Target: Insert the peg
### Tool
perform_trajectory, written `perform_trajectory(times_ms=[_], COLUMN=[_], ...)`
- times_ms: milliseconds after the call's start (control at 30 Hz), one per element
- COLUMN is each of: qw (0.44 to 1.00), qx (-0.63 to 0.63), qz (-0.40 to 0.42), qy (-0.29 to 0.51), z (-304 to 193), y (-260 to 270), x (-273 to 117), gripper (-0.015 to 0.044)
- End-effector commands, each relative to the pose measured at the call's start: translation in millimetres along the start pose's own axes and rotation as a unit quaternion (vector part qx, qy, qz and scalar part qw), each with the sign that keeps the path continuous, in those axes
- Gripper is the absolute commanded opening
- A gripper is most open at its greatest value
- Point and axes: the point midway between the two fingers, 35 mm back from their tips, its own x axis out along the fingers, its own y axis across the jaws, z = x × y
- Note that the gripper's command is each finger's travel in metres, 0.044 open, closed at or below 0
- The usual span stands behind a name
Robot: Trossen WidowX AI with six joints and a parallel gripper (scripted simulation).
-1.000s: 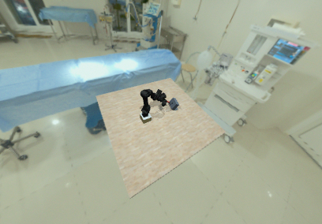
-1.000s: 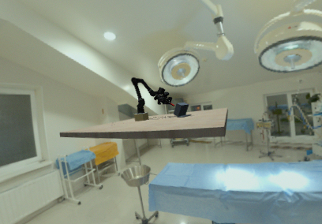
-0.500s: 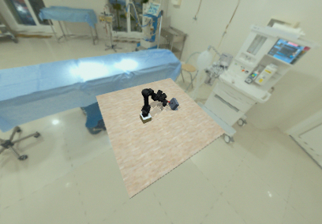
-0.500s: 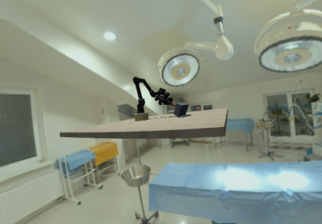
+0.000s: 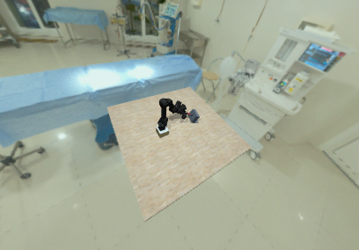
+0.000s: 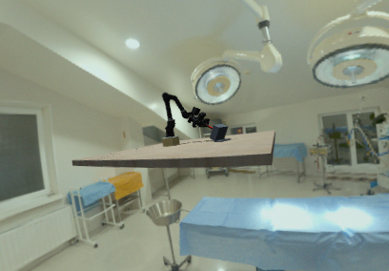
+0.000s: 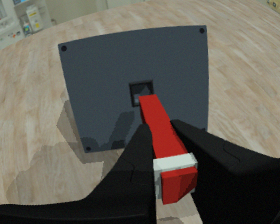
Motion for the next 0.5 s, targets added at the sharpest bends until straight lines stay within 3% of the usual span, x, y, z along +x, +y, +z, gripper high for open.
perform_trajectory(times_ms=[0, 467], qw=[1.000, 1.000], qx=[-0.006, -0.011], qz=[0.002, 0.005], qy=[0.001, -0.006], z=[-3.8, -5.2], y=[-0.2, -0.4], x=[3.1, 7.9], gripper=[0.0000, 0.0000])
